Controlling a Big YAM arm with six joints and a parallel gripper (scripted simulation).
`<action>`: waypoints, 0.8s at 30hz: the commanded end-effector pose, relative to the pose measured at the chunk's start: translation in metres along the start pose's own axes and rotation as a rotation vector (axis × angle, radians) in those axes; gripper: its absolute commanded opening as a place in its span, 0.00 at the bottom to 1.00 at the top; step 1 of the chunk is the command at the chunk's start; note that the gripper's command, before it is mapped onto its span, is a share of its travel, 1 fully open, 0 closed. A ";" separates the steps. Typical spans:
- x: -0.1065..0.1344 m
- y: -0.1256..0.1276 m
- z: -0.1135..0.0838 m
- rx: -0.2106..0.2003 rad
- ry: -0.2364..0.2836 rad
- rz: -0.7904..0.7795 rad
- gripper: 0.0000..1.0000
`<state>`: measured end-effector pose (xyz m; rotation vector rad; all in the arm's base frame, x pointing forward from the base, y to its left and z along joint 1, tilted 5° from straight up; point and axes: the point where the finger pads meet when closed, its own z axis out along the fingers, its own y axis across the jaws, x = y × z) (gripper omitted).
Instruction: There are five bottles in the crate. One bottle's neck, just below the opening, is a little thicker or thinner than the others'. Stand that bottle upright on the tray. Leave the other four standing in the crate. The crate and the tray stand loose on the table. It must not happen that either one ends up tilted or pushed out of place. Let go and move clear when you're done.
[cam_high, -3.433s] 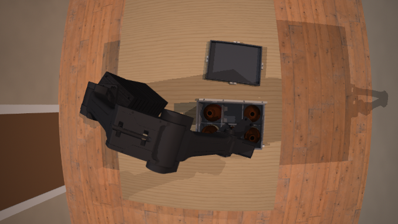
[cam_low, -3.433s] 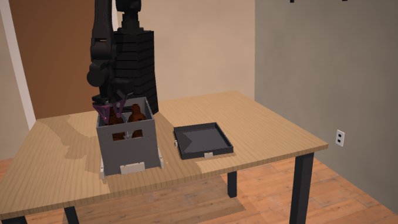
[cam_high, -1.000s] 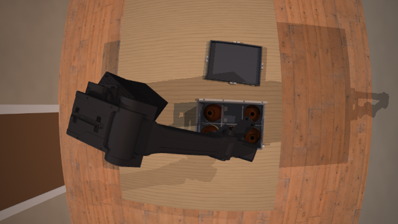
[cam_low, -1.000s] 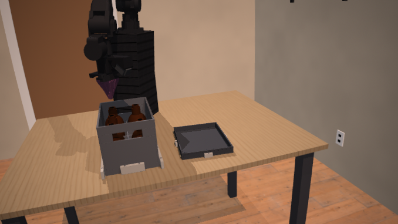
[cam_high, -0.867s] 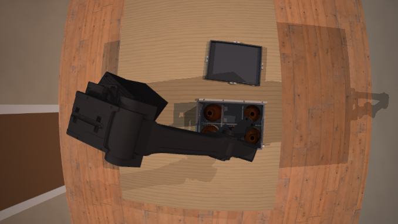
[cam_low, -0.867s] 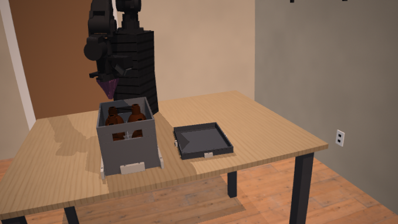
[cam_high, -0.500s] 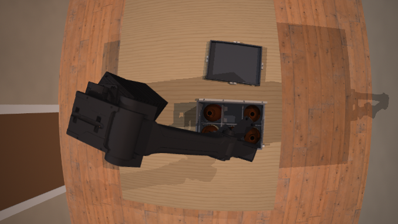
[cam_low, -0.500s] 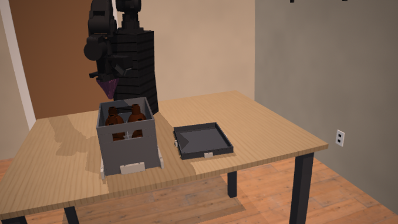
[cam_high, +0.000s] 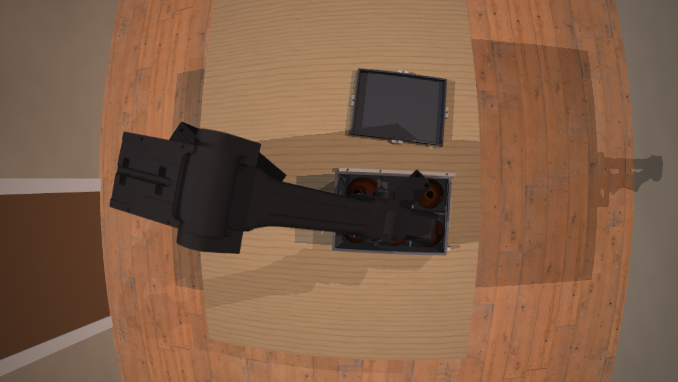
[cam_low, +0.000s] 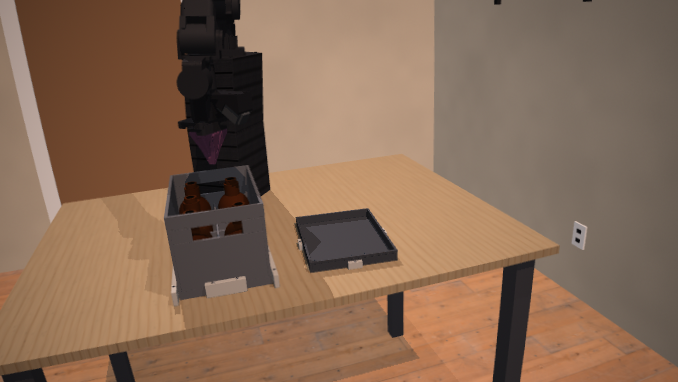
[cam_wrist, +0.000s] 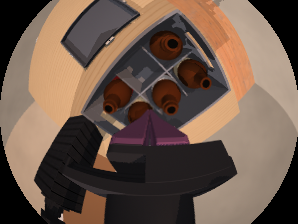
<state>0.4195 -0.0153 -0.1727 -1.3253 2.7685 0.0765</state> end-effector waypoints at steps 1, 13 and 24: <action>-0.036 0.019 -0.009 0.030 -0.020 0.011 0.00; -0.031 0.009 -0.005 0.029 -0.022 0.035 0.61; -0.034 0.012 -0.005 0.028 -0.022 0.025 0.61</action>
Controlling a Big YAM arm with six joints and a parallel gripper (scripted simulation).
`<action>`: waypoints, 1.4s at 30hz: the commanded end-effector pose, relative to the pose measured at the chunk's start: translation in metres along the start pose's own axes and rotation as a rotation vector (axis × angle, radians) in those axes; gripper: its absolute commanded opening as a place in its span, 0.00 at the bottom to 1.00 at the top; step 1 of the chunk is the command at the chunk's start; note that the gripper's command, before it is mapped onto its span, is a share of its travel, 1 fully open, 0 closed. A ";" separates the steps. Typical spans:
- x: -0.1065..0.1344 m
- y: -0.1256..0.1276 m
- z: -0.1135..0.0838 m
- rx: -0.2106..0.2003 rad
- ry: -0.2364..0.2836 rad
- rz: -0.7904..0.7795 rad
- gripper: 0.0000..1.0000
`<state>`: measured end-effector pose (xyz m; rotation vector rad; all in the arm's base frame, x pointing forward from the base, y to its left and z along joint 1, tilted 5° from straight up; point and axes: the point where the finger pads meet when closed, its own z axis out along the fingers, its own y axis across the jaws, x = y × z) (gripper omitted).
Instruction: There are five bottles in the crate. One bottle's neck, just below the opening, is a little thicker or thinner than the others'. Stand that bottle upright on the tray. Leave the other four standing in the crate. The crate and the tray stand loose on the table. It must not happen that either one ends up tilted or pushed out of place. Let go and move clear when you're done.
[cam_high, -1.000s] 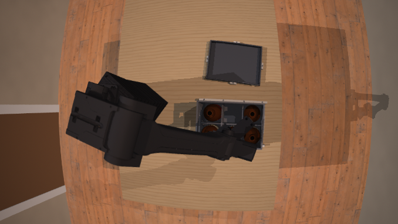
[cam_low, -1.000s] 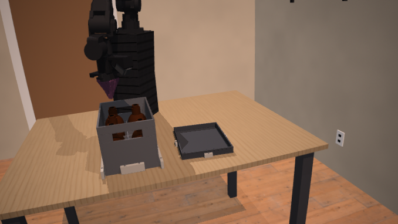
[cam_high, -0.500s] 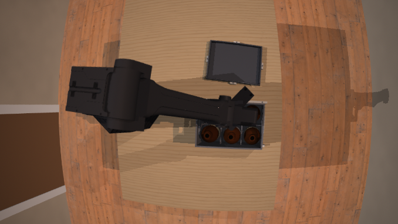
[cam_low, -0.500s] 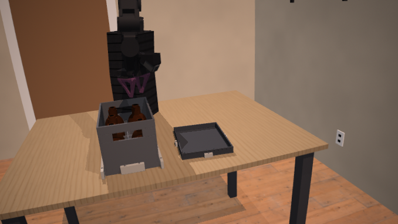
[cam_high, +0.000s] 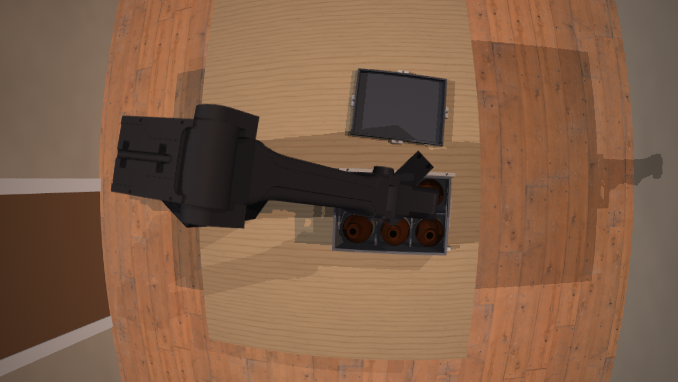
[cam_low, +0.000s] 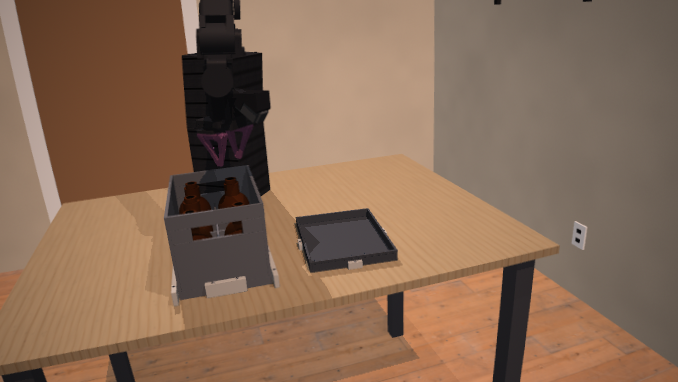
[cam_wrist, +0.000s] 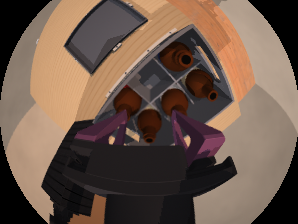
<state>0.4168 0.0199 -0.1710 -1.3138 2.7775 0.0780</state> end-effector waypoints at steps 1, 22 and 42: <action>-0.008 -0.012 -0.006 0.030 -0.024 0.015 0.61; -0.006 -0.009 0.002 0.019 -0.015 0.016 0.61; -0.012 -0.008 0.021 0.020 -0.017 0.003 0.61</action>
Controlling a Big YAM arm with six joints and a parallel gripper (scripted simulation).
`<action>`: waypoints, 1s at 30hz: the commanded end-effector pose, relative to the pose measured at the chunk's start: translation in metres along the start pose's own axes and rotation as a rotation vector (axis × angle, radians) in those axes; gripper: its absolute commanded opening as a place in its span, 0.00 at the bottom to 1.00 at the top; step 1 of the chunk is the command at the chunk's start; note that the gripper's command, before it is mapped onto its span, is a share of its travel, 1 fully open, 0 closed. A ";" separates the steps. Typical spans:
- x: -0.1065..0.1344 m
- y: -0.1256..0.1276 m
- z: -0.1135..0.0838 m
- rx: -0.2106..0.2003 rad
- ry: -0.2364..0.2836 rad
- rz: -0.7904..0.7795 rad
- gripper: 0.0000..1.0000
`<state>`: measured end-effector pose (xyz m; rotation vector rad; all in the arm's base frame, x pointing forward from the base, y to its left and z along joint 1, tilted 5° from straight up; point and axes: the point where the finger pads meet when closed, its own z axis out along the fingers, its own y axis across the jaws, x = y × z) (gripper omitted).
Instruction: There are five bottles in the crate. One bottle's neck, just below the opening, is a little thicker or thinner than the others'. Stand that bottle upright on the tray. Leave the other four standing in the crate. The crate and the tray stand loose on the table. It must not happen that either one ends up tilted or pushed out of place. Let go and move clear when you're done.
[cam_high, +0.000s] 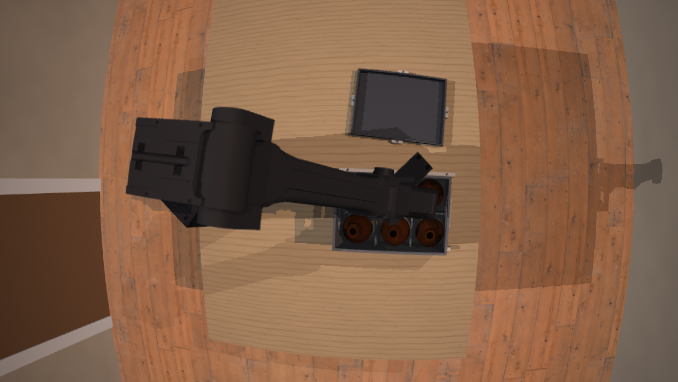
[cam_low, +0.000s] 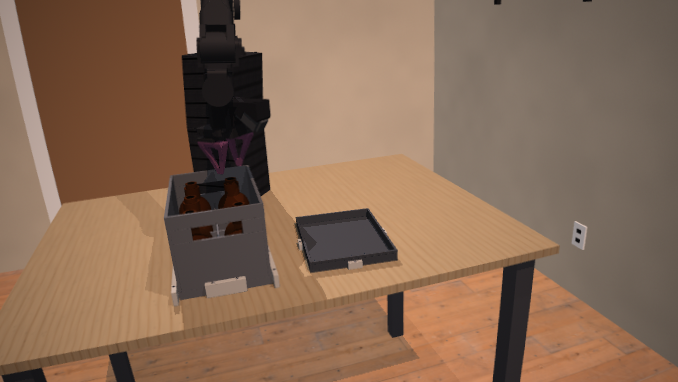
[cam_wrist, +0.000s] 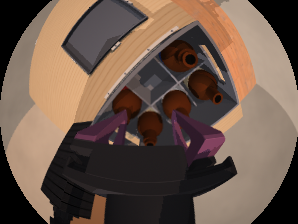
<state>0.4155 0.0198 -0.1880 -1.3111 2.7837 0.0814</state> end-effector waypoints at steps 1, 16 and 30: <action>-0.015 -0.009 0.005 0.024 -0.020 -0.001 0.61; -0.014 -0.008 0.022 0.023 -0.018 -0.001 0.61; -0.020 -0.013 0.018 0.042 -0.036 -0.003 0.61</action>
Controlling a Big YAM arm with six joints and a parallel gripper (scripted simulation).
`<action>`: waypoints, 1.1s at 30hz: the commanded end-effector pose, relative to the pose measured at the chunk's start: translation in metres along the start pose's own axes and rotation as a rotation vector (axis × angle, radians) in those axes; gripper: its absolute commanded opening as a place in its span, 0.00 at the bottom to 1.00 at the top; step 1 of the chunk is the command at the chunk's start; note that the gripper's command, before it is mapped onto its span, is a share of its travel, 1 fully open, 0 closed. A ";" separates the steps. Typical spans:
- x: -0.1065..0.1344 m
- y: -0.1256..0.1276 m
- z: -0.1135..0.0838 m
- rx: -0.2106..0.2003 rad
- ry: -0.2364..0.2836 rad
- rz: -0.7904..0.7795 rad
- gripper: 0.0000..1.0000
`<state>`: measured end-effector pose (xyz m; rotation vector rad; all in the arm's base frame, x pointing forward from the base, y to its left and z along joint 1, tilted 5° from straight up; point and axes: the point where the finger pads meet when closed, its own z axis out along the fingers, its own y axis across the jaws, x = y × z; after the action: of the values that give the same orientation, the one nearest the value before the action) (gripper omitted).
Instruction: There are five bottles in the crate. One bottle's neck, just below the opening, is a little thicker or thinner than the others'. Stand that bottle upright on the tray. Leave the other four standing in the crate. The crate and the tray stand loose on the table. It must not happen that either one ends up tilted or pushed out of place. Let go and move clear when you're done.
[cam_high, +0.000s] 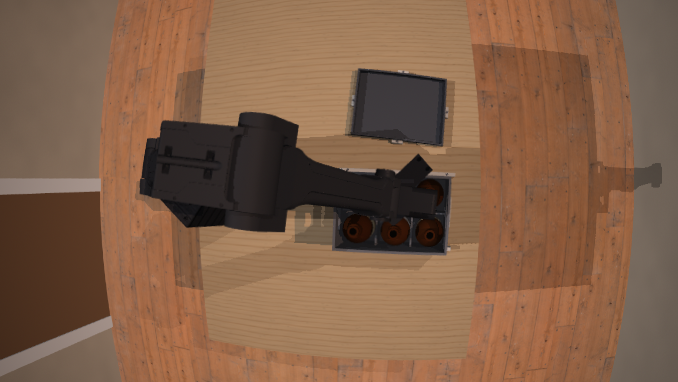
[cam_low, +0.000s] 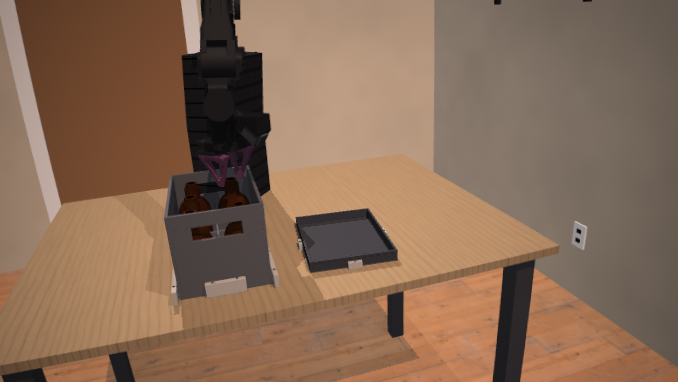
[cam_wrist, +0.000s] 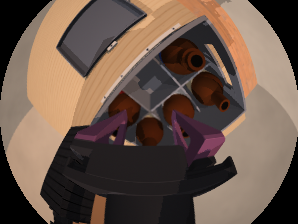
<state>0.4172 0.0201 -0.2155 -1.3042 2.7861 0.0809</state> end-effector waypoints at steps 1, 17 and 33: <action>-0.021 -0.011 -0.010 0.041 -0.035 -0.008 0.61; -0.019 -0.009 -0.006 0.036 -0.030 -0.007 0.61; -0.019 -0.009 -0.006 0.036 -0.030 -0.007 0.61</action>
<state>0.4184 0.0202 -0.2152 -1.3028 2.7835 0.0789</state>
